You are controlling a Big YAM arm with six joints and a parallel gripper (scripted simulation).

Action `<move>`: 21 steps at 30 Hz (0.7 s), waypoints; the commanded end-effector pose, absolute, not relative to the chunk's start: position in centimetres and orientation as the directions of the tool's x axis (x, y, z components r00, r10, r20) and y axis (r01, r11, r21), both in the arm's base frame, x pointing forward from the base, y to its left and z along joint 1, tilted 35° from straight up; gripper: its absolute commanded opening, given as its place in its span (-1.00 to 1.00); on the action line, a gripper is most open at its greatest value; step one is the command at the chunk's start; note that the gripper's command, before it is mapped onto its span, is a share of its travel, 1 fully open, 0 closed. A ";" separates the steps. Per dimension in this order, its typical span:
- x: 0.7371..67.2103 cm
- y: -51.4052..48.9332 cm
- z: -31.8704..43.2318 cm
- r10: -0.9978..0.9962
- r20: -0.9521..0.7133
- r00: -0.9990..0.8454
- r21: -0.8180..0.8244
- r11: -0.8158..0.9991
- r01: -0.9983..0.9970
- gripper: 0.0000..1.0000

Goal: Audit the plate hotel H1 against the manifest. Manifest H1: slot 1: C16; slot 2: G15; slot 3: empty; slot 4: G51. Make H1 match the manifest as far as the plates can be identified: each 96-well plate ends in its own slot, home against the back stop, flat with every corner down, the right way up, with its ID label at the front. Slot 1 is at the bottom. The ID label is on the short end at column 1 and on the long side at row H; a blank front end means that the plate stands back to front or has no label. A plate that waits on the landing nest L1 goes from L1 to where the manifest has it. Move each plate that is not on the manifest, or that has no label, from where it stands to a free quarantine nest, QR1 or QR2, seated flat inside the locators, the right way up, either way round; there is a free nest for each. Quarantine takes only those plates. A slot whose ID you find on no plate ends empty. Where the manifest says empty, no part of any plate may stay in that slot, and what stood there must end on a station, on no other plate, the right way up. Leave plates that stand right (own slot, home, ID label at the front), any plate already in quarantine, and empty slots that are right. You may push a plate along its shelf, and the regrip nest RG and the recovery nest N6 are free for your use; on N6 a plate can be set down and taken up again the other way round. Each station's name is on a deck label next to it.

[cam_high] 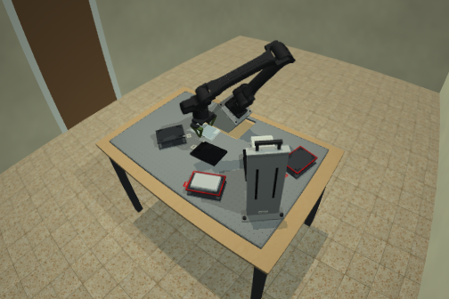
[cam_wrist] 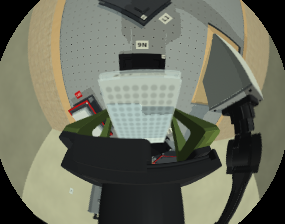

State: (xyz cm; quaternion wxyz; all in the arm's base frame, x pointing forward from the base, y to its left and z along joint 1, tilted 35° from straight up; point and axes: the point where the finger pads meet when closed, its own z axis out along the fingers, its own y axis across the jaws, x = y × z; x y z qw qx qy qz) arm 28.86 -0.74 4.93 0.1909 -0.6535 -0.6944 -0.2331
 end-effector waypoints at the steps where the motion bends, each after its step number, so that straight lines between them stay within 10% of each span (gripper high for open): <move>1: 28.8 0.2 3.9 0.818 0.571 -0.069 0.067 0.037 0.997 0.72; 21: 28.8 3.0 0.0 0.817 0.572 -0.068 0.065 0.037 0.997 0.72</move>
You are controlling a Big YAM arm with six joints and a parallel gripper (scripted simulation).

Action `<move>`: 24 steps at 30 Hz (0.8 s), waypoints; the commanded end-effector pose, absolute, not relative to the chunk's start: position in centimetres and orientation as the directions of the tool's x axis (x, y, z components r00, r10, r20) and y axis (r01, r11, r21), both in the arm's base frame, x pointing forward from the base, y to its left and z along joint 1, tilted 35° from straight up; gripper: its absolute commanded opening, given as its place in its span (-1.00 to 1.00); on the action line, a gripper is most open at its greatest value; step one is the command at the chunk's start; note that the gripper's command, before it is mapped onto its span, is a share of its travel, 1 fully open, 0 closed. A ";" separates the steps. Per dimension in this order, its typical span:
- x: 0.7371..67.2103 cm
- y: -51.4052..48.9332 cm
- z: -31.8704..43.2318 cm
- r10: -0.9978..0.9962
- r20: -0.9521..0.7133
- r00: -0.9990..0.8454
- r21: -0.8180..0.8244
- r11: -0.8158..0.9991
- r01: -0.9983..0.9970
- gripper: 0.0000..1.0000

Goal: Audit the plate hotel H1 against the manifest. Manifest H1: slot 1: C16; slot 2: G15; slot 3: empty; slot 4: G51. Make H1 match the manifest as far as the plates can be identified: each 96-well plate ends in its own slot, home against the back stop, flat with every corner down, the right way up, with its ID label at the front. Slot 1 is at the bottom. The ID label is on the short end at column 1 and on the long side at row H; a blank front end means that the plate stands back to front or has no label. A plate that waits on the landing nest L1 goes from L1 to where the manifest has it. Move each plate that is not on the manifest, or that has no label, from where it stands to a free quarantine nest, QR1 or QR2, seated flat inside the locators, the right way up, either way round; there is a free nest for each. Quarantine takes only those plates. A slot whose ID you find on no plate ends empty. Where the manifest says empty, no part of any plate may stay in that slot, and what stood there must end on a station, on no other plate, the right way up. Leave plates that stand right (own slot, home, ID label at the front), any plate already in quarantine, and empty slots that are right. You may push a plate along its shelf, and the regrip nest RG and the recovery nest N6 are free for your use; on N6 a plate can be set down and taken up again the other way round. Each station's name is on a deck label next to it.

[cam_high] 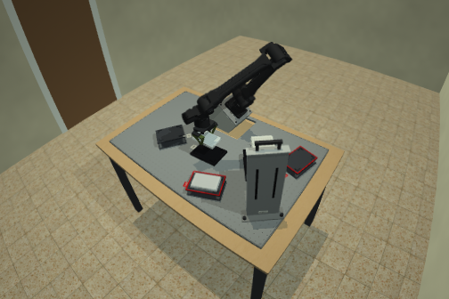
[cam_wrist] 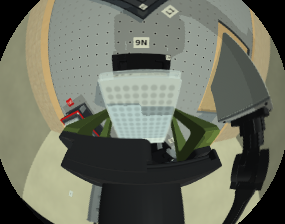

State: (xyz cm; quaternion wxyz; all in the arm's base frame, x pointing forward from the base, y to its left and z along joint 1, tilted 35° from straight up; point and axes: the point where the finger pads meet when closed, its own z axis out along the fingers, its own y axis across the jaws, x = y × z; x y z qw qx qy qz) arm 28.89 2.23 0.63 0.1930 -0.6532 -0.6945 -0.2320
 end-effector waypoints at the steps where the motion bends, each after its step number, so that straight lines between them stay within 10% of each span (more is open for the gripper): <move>1: 28.8 3.2 -0.3 0.817 0.572 -0.068 0.065 0.037 0.997 0.72; 24: 29.0 3.4 -0.3 0.819 0.568 -0.082 0.080 0.043 0.996 0.72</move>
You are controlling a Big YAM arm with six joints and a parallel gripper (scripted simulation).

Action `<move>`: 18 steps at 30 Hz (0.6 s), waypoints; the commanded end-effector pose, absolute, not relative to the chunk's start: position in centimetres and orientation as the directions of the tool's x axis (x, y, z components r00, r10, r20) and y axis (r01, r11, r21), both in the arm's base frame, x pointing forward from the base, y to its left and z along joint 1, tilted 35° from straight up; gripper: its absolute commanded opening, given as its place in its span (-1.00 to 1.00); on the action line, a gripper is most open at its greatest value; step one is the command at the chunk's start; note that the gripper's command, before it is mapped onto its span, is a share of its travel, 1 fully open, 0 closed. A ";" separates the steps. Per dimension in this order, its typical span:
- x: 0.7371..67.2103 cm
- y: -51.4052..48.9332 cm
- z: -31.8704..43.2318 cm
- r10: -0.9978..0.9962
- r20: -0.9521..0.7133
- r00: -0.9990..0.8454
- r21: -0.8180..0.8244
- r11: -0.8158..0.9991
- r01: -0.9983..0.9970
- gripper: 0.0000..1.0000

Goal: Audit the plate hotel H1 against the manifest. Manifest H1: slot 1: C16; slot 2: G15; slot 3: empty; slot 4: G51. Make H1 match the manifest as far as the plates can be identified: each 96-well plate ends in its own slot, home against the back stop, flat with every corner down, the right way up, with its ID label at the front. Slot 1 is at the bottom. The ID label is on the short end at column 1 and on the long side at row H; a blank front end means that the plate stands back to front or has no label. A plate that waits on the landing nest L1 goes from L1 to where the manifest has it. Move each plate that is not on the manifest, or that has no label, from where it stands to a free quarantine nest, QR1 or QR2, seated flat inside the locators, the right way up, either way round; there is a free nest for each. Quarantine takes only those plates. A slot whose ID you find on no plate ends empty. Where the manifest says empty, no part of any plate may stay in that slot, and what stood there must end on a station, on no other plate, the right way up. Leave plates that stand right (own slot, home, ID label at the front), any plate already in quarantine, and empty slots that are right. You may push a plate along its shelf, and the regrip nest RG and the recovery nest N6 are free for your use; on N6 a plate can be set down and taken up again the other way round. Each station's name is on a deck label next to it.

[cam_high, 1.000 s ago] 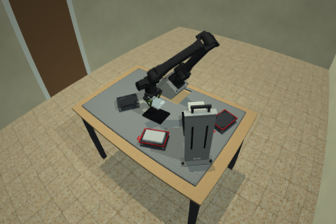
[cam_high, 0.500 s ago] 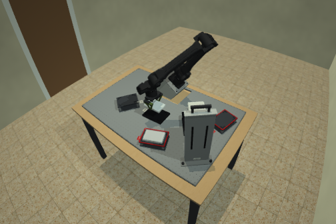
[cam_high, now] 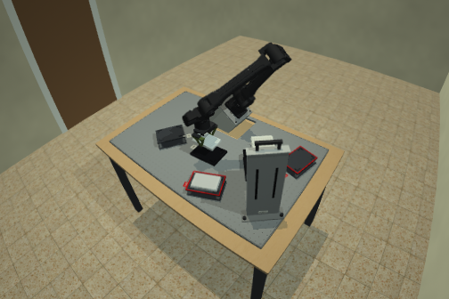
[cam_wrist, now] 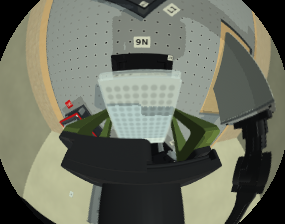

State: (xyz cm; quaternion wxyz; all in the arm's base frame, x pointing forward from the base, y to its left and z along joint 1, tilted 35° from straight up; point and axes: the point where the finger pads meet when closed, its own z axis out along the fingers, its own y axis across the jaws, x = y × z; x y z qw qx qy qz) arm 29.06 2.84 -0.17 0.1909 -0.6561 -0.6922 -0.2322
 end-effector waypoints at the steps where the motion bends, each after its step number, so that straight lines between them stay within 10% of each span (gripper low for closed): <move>1: 29.0 3.4 -0.3 0.819 0.568 -0.082 0.081 0.043 0.996 0.72; 18: 29.0 3.3 -0.2 0.819 0.567 -0.087 0.085 0.046 0.995 0.72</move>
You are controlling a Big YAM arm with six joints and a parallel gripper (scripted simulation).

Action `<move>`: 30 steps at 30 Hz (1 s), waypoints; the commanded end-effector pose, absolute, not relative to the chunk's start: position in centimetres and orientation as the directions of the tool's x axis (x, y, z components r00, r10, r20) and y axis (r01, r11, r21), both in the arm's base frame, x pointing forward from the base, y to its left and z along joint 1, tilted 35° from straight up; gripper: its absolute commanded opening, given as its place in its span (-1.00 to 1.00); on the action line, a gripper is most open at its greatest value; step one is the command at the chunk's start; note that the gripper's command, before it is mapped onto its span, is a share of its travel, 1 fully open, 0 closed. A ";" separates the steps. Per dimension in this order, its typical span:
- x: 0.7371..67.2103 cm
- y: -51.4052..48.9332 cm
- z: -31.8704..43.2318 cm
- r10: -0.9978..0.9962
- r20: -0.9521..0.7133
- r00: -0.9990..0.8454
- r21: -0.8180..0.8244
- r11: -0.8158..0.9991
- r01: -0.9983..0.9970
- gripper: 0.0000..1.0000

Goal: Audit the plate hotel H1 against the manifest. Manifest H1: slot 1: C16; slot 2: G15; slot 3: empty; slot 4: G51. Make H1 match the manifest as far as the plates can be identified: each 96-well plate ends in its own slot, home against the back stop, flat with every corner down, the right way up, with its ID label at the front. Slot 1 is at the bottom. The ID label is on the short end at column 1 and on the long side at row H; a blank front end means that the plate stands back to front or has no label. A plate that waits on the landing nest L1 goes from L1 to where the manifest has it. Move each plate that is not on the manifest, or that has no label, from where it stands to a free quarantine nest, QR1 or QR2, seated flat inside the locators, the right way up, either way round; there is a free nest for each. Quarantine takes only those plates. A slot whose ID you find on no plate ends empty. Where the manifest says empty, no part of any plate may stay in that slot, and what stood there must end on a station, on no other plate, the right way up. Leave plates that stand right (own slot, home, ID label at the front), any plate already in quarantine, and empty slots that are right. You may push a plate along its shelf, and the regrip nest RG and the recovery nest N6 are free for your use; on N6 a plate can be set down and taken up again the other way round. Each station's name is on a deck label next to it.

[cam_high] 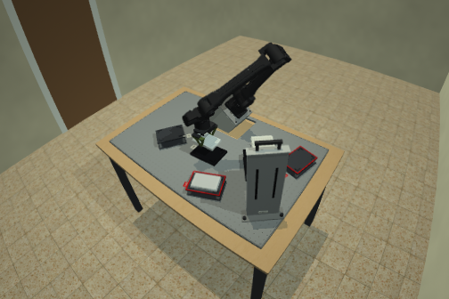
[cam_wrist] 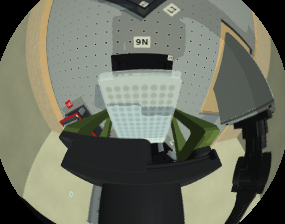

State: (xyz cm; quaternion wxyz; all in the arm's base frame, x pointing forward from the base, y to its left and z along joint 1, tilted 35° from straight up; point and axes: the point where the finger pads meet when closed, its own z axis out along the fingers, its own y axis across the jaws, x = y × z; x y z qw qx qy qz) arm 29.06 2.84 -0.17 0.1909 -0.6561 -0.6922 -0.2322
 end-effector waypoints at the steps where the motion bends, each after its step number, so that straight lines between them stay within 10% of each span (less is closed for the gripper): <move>1: 29.0 3.3 -0.2 0.819 0.567 -0.087 0.086 0.047 0.995 0.72; 30: 28.8 4.0 -1.2 0.818 0.570 -0.071 0.071 0.037 0.997 0.72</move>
